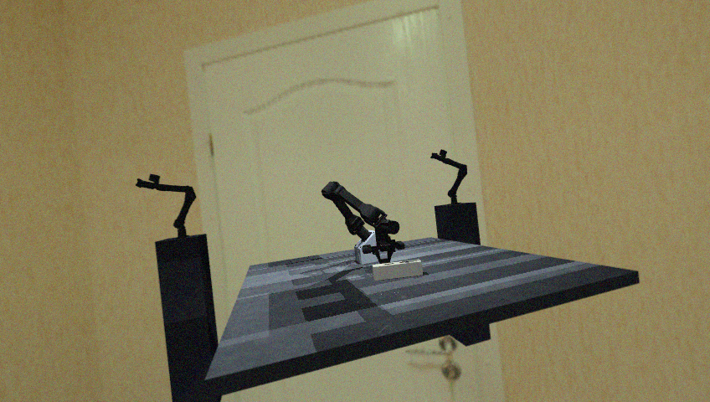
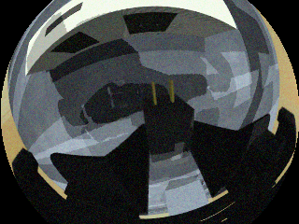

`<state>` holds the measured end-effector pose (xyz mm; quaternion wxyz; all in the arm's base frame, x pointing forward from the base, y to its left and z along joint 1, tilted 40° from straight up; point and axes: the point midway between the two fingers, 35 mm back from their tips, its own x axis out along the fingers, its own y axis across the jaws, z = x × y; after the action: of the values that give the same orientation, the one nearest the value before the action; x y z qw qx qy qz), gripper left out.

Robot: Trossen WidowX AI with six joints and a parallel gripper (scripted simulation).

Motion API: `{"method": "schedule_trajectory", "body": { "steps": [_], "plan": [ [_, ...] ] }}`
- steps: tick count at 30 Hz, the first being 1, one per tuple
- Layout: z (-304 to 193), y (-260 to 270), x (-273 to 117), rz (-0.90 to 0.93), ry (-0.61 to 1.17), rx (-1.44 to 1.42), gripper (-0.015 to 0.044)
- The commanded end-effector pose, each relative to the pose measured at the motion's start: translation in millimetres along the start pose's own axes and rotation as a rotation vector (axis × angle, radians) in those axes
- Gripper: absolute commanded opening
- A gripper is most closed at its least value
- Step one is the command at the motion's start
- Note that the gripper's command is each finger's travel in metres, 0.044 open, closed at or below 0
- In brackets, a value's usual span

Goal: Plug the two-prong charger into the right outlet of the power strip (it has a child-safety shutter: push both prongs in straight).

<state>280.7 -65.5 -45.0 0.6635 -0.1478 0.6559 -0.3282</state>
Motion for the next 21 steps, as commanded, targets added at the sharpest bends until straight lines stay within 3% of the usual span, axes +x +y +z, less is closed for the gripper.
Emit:
{"method": "schedule_trajectory", "body": {
  "steps": [1, 21],
  "plan": [
    [5.2, 1.7, 1.5, 0.0, 0.004, -0.005, 0.0],
    [28.8, 2.4, 2.8, 0.0, 0.002, 0.003, 0.0]
  ]
}}
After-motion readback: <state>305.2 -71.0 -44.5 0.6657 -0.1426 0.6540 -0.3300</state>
